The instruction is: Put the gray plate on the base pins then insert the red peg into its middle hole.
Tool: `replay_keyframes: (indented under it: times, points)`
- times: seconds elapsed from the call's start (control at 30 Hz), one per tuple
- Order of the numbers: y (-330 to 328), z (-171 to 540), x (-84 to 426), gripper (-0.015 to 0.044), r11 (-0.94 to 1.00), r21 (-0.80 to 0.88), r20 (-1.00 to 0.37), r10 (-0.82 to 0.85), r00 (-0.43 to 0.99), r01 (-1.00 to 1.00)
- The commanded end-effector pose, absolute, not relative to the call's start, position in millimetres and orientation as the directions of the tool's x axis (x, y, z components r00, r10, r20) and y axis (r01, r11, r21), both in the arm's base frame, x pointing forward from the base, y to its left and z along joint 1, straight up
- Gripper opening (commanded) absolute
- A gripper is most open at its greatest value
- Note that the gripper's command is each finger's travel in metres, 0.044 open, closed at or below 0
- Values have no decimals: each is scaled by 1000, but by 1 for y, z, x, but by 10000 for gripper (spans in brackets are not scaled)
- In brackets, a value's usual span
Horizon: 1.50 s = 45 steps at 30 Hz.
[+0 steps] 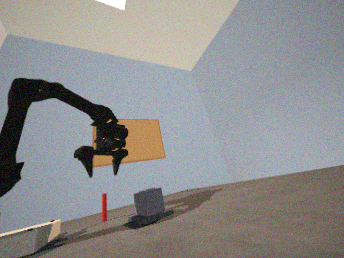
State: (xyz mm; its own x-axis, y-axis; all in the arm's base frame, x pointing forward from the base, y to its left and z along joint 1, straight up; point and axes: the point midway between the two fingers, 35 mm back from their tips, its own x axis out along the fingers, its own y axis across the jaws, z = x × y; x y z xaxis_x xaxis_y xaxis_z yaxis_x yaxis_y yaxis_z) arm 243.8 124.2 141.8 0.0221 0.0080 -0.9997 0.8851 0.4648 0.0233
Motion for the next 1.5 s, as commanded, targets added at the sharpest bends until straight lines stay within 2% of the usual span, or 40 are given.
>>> replay_keyframes:
  times: [0.0, 1.47]
  points:
    - [124, 123, 242, 440, 462, 24, -1000, 11, 21, 886]
    - [124, 48, 246, 440, 462, 23, -1000, 10, 21, 886]
